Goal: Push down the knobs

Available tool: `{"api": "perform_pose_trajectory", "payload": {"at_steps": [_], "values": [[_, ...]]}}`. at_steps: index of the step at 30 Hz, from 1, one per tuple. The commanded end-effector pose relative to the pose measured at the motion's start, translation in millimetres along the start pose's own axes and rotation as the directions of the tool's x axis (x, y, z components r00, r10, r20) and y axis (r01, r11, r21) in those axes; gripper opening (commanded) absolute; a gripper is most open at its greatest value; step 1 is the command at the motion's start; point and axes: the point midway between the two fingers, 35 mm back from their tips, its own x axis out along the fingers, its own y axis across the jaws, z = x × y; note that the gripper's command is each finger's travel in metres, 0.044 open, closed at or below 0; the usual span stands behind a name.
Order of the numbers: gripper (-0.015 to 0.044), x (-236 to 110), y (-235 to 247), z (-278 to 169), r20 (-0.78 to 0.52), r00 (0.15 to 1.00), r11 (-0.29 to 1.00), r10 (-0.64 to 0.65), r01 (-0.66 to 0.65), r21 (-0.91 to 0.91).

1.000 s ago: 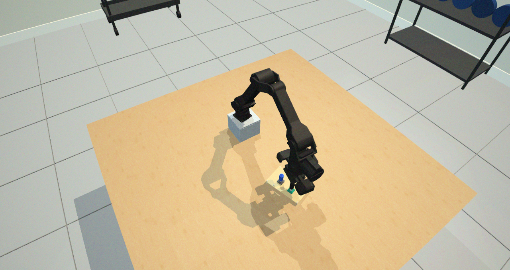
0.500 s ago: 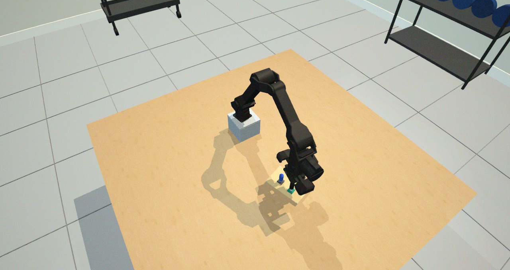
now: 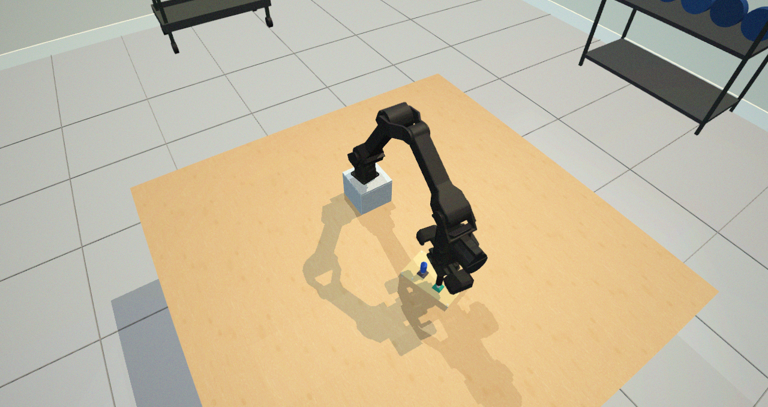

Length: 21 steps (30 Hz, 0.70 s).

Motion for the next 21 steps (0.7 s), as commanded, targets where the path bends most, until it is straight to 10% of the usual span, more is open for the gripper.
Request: {"api": "perform_pose_trajectory", "payload": {"at_steps": [1,21], "values": [[0.0000,11.2,-2.0,0.8,0.003,1.000,1.000,0.004,-0.004,-0.006],[0.0000,16.6,-2.0,0.8,0.003,1.000,1.000,0.004,-0.004,-0.006]]}}
